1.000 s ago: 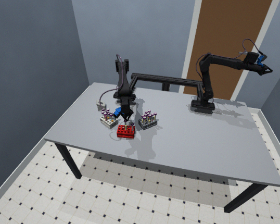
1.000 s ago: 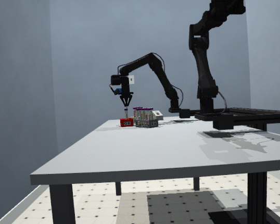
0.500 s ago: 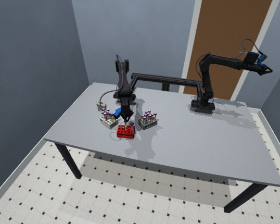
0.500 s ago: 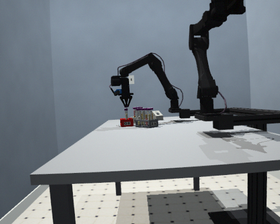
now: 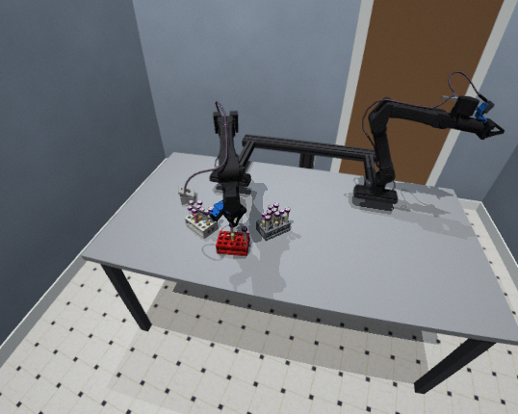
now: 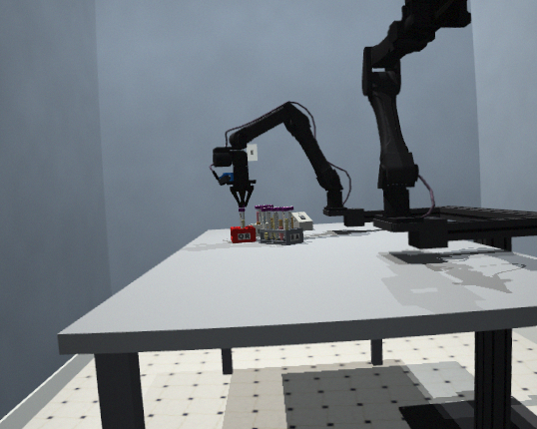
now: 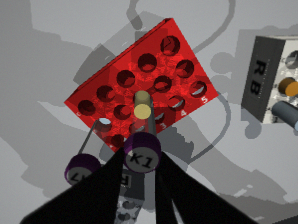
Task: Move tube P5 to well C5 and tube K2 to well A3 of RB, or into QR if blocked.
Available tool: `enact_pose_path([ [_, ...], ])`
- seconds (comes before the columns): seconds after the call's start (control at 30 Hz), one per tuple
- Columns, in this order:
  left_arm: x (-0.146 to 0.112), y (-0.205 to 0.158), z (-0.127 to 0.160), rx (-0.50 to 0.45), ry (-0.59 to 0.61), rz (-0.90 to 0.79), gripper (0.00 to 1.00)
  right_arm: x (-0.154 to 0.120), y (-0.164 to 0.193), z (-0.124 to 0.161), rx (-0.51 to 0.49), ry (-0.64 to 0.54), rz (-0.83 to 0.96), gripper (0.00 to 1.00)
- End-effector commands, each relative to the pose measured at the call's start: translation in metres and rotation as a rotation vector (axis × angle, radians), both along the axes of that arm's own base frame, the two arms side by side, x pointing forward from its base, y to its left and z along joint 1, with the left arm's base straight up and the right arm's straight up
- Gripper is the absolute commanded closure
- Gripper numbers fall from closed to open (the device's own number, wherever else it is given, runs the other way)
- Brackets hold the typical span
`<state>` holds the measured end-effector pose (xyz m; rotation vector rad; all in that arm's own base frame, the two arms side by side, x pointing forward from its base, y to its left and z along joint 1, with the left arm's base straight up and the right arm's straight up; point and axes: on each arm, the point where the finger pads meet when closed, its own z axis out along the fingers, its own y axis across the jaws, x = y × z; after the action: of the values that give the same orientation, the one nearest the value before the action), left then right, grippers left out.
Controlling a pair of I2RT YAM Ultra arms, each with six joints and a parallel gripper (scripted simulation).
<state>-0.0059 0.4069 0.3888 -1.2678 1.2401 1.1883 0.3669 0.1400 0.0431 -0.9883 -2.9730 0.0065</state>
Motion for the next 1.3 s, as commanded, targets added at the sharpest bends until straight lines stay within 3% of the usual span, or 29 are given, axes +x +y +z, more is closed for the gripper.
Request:
enact_pose_path([
  [0.0,-0.001,-0.009,0.027,0.059,0.007,-0.001,1.0,0.003,-0.004,-0.004,-0.004,-0.009,-0.003,1.0],
  [0.33,-0.001,-0.009,0.027,0.059,0.007,-0.001,1.0,0.003,-0.004,-0.001,0.002,-0.023,-0.003,1.0],
  [0.77,-0.001,-0.009,0.027,0.059,0.007,-0.001,1.0,0.0,-0.005,-0.019,-0.008,0.004,-0.003,1.0],
  [0.87,-0.001,-0.009,0.027,0.059,0.007,-0.001,1.0,0.003,-0.004,-0.017,-0.006,-0.004,-0.003,1.0],
  [0.9,-0.001,-0.009,0.027,0.059,0.007,-0.001,1.0,0.006,-0.002,-0.003,0.008,-0.04,-0.003,1.0],
  [1.13,-0.001,-0.009,0.027,0.059,0.007,-0.001,1.0,0.004,0.0,-0.008,0.004,-0.018,-0.001,1.0],
  [1.17,-0.001,-0.009,0.027,0.059,0.007,-0.001,1.0,0.004,0.0,-0.008,0.004,-0.018,-0.001,0.76],
  [1.27,-0.001,-0.009,0.027,0.059,0.007,-0.001,1.0,0.004,0.0,-0.008,0.004,-0.018,-0.001,0.76],
])
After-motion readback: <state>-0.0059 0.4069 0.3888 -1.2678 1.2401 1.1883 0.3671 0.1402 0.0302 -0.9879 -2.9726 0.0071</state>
